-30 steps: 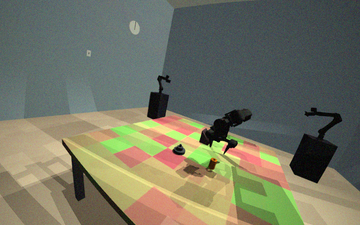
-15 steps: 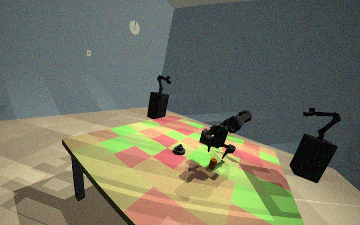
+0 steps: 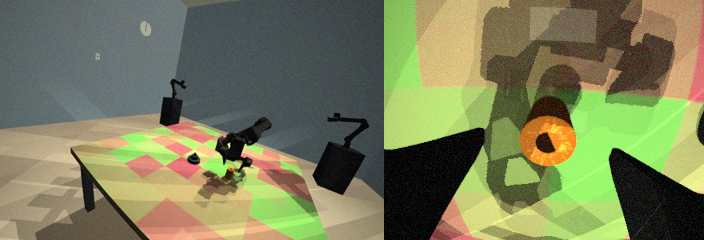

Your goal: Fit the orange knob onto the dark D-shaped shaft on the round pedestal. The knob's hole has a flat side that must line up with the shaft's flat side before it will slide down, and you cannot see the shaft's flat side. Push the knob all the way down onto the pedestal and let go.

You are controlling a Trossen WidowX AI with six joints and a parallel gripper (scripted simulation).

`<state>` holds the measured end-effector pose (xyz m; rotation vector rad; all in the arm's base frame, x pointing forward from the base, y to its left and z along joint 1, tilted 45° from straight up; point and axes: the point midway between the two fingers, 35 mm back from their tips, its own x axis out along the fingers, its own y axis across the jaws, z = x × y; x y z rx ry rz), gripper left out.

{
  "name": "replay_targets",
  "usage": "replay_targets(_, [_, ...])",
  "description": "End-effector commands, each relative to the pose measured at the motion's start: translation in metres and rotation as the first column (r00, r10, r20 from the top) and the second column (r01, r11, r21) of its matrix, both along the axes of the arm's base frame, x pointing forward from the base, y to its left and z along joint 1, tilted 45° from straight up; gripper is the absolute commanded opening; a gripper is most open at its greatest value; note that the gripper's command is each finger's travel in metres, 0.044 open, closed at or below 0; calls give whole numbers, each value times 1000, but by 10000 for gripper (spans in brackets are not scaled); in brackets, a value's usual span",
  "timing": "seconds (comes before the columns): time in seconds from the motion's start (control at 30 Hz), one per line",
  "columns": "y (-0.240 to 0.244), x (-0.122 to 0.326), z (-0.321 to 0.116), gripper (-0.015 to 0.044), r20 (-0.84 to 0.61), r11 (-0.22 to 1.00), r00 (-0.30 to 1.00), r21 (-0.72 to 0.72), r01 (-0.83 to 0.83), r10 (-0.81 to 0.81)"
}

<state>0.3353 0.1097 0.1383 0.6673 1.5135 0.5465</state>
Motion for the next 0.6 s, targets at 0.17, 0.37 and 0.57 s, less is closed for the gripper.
replay_targets(0.17, [10, 1, -12, 440, -5, 1000, 1000, -1, 4, -4])
replay_targets(0.37, [17, 1, -19, 440, -5, 1000, 1000, 0, 4, -4])
replay_targets(0.57, [25, 0, -25, 440, -5, 1000, 1000, 2, 5, -5])
